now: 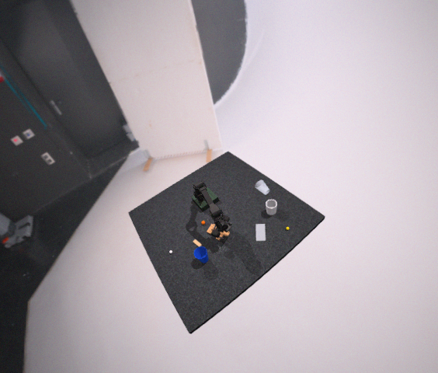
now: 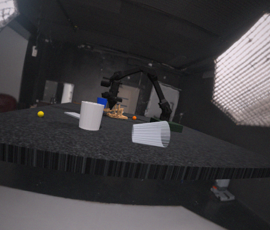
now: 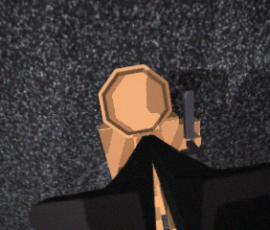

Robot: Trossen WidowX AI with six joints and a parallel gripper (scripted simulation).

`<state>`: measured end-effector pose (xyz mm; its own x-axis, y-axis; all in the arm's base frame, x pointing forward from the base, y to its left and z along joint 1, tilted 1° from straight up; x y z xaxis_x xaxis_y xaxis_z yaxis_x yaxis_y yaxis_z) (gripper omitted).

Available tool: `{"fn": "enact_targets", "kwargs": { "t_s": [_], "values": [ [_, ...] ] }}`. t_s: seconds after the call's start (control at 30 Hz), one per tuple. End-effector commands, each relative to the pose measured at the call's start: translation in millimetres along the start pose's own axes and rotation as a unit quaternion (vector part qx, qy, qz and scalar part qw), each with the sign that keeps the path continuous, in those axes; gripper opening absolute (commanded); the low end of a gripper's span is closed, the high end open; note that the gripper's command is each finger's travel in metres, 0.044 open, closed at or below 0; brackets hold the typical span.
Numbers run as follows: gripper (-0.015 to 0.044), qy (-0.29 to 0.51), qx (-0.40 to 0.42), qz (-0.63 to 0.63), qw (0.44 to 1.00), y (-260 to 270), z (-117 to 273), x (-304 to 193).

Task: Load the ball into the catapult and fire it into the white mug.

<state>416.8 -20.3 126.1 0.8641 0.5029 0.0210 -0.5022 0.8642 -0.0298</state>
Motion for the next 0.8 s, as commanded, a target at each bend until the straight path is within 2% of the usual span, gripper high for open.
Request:
{"fn": "enact_targets", "kwargs": {
  "t_s": [0.0, 0.27, 0.3, 0.43, 0.57, 0.77],
  "values": [
    [0.0, 0.0, 0.0, 0.0, 1.0, 0.0, 0.6, 0.0],
    [0.021, 0.004, 0.007, -0.002, 1.0, 2.1, 42.2, 26.1],
    [0.0236, 0.009, 0.006, 0.0, 1.0, 0.7, 25.1, 17.3],
    [0.0341, 0.009, 0.006, 0.0, 1.0, 0.5, 27.0, 17.6],
    [0.044, 0.005, 0.003, 0.001, 1.0, -1.1, 65.9, 21.3],
    [0.044, -0.002, -0.001, 0.001, 1.0, 2.6, 128.4, 16.5]
  ]
}}
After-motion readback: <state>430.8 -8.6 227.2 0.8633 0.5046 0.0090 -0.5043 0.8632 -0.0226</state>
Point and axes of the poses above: the point midway between the two fingers, 35 mm back from their tips, its own z axis back along the fingers, its own y axis across the jaws, x = y × z, the point moved 9 cm from there along z, back along the fingers, and after that the axes turned 1 degree about z, right-handed, at the moved point
